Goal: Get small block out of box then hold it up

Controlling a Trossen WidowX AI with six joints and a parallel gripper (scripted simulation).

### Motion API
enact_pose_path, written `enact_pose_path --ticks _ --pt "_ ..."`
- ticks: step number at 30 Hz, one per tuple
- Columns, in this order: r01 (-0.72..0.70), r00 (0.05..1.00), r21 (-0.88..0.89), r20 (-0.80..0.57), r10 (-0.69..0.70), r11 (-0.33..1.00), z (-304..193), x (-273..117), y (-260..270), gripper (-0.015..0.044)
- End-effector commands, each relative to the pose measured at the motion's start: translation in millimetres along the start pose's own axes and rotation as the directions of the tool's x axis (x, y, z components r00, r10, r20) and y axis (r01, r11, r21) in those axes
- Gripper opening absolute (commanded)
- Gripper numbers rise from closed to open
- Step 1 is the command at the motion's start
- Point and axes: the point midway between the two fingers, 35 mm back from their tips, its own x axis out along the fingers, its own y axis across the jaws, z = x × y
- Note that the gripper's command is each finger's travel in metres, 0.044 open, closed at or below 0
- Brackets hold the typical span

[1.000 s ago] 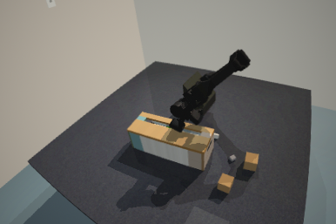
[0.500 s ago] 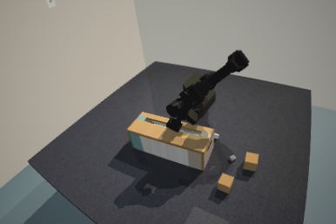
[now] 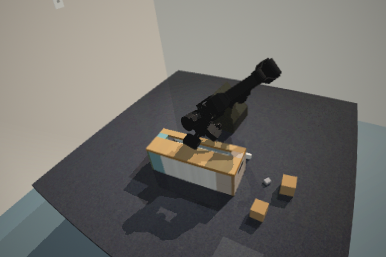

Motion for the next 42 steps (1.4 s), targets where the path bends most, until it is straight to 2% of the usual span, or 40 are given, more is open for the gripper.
enact_pose_path --ticks 1,36,42 --pt "0.000 1.000 -0.004 -0.003 0.000 1.000 -10 4 0 0.0400" --pt "0.001 1.000 -0.005 -0.006 -0.001 1.000 -86 30 0 0.0400" --pt "0.000 1.000 -0.004 -0.006 0.000 1.000 -89 23 -1 0.0400"
